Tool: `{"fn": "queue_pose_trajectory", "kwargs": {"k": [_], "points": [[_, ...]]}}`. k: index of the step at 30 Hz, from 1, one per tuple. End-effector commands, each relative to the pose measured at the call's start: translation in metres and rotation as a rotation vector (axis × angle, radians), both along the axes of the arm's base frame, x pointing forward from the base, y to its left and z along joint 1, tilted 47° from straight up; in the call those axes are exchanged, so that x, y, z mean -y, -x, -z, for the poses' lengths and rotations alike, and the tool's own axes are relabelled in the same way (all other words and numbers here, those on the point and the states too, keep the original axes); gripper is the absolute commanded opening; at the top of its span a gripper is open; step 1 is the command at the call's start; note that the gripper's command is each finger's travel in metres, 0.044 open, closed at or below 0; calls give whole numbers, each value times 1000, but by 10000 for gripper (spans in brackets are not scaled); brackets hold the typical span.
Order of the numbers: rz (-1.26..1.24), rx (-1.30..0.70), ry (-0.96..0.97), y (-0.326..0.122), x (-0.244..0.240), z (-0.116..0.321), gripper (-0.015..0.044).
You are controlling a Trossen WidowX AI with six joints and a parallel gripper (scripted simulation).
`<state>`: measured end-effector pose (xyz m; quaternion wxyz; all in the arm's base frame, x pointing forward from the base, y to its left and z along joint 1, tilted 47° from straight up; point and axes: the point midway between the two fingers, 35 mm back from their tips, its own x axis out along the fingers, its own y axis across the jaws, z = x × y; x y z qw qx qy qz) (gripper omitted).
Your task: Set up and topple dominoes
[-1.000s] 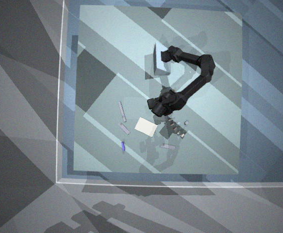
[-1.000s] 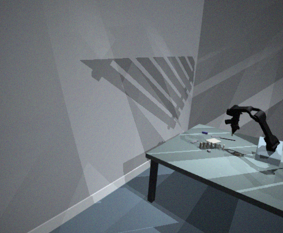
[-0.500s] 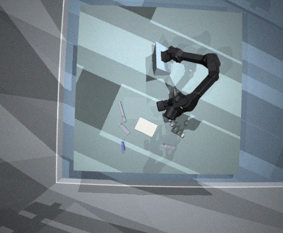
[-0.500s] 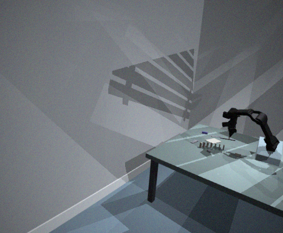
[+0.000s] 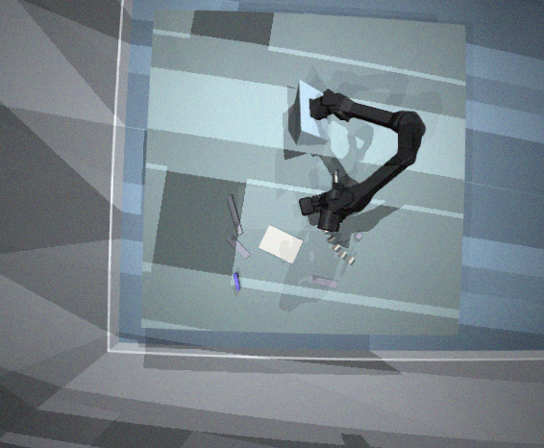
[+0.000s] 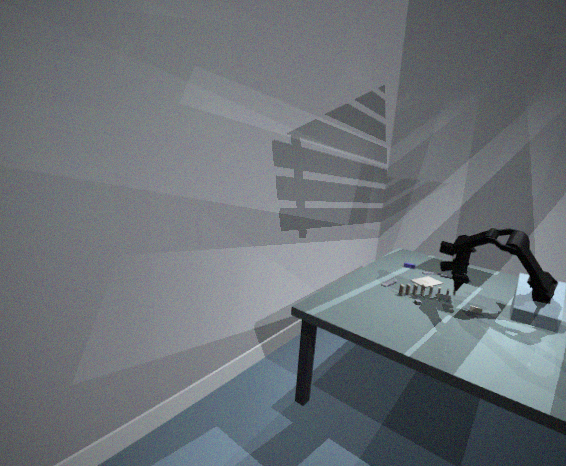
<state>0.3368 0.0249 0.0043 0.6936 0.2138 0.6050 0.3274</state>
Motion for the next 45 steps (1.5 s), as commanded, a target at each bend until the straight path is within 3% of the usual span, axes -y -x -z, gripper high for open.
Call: {"fn": "queue_pose_trajectory", "kwargs": {"k": [1,15,28,32,39,45], "points": [[3,-16,-14,5,-16,15,107],[2,-16,-17,6,-22,20,107],[2,-16,-17,6,-22,20,440],[3,-15,-11,4,-12,12,440],[-1,-14,-4,10,70,-66,440],[-2,-14,-5,11,73,-70,440]]}}
